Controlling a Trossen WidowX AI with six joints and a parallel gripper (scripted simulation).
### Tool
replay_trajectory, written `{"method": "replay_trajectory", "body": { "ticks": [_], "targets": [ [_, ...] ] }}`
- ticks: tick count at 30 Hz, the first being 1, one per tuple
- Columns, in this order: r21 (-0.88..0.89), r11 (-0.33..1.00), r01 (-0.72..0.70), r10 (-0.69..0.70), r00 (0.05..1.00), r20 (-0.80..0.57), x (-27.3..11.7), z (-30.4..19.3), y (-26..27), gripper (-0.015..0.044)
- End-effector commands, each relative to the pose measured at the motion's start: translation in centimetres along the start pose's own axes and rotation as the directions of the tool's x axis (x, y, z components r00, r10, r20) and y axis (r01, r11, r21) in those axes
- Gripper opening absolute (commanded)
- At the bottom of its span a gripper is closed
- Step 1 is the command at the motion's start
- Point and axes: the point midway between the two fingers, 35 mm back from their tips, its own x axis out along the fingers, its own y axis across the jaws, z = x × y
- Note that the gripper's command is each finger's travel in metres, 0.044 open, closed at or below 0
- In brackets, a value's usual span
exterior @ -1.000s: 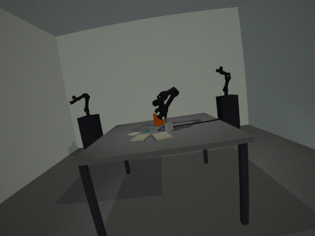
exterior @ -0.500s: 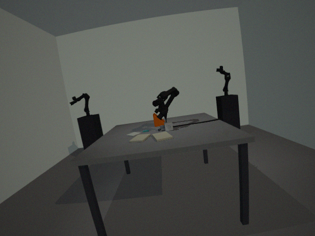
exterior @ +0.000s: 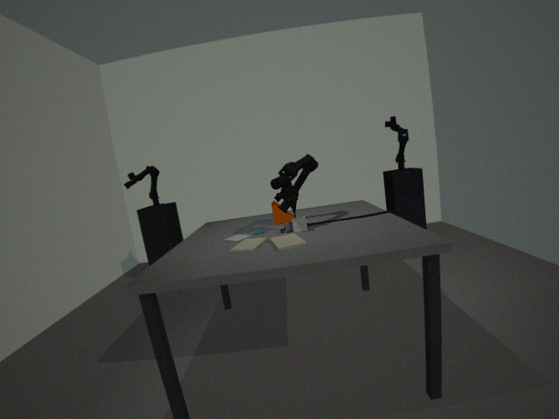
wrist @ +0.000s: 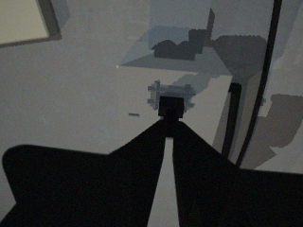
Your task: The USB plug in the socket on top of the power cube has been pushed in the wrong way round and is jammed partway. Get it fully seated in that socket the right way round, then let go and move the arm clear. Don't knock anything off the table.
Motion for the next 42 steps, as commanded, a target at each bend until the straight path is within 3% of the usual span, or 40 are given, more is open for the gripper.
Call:
{"method": "replay_trajectory", "body": {
  "ticks": [1, 42],
  "targets": [
    [0.002, 1.000, -0.003, 0.003, 1.000, -0.001, 0.05, -0.03, 0.04, 0.0000],
    [0.002, 1.000, -0.003, 0.003, 1.000, -0.001, 0.54, 0.04, 0.04, 0.0000]
  ]
}}
